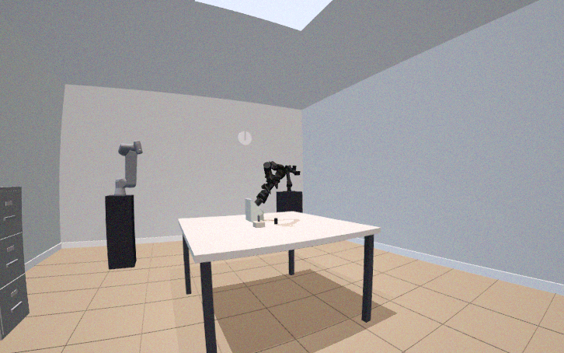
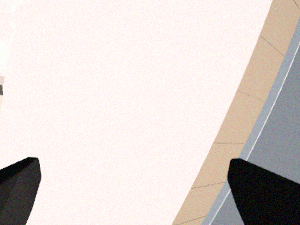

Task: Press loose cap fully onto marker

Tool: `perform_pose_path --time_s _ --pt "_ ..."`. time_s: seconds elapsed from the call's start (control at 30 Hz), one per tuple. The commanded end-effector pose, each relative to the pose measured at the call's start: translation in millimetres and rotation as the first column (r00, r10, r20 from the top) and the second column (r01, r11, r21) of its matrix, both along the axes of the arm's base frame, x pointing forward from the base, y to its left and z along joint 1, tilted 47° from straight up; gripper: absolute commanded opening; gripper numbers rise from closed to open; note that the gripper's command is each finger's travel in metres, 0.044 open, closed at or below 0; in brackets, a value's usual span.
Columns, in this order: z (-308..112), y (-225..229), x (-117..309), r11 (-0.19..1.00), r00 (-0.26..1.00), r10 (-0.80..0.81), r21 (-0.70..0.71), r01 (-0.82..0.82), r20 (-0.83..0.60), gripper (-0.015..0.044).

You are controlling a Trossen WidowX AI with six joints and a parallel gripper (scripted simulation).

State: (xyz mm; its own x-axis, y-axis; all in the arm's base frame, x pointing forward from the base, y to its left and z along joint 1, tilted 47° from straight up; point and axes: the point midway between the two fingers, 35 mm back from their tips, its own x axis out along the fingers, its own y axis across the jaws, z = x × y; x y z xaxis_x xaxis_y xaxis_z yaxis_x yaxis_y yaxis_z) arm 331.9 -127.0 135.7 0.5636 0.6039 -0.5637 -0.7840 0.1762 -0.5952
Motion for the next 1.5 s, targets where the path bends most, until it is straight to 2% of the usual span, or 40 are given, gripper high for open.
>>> perform_pose_path --time_s 0.0,0.07,0.17,0.33,0.5,0.8,0.97,1.13,1.2,1.47 --pt "-0.4 1.4 -0.3 1.0 1.0 -0.006 0.009 0.006 -0.012 0.0374" --pt "-3.5 12.8 -2.5 0.995 0.993 -0.051 0.077 0.059 -0.108 0.0321" --pt "-10.6 38.3 -9.3 0.96 0.933 -0.13 0.195 0.204 -0.337 0.0248" --pt "-22.6 78.5 -25.3 0.841 0.697 -0.192 0.25 0.48 -0.691 0.0248" --pt "-33.9 113.2 -45.3 0.689 0.348 -0.182 0.133 0.712 -0.92 0.0248" --pt "-47.2 141.8 -67.0 0.519 -0.059 -0.123 -0.115 0.847 -0.991 0.0248" --pt "-55.2 155.6 -79.9 0.426 -0.274 -0.077 -0.281 0.86 -0.959 0.0248" --pt "-54.1 171.9 -88.1 0.349 -0.435 -0.032 -0.417 0.839 -0.9 0.0248" --pt "-53.9 174.5 -89.6 0.327 -0.47 -0.018 -0.449 0.831 -0.883 0.0248" --pt "-54.8 173.7 -90.4 0.327 -0.47 -0.018 -0.449 0.831 -0.883 0.0248"
